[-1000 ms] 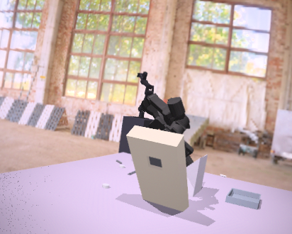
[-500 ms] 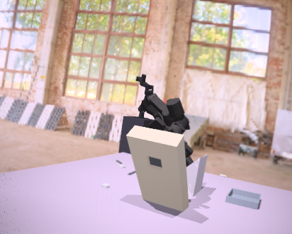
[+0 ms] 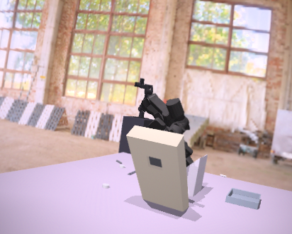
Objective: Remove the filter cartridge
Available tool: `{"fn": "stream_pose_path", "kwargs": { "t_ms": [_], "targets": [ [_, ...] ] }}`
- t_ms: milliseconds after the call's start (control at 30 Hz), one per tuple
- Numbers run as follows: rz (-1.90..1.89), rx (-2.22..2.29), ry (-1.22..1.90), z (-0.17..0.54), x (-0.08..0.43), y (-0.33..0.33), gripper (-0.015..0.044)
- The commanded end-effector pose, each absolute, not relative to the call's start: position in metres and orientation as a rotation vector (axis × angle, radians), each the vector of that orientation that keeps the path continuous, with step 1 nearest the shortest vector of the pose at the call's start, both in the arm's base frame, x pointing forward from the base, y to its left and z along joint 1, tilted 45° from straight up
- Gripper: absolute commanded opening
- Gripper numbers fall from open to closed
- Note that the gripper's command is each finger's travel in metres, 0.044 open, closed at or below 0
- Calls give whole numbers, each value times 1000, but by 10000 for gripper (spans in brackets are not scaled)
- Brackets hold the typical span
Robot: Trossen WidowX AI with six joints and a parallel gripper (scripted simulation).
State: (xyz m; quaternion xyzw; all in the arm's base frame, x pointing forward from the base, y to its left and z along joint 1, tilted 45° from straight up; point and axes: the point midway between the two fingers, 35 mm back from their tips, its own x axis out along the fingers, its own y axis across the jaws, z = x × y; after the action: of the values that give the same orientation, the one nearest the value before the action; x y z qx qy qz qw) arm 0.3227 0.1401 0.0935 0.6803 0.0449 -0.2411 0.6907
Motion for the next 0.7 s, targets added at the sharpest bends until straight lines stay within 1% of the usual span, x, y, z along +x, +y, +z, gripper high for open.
{"fn": "stream_pose_path", "kwargs": {
  "t_ms": [0, 233, 267, 433, 667],
  "targets": [
    [-539, 1521, 101, 93, 323, 140, 74],
    [-539, 1521, 101, 93, 323, 140, 28],
    [-539, 1521, 101, 93, 323, 140, 1],
    [-536, 1484, 113, 93, 324, 139, 0],
    [-508, 1262, 172, 91, 326, 138, 0]
  ]
}}
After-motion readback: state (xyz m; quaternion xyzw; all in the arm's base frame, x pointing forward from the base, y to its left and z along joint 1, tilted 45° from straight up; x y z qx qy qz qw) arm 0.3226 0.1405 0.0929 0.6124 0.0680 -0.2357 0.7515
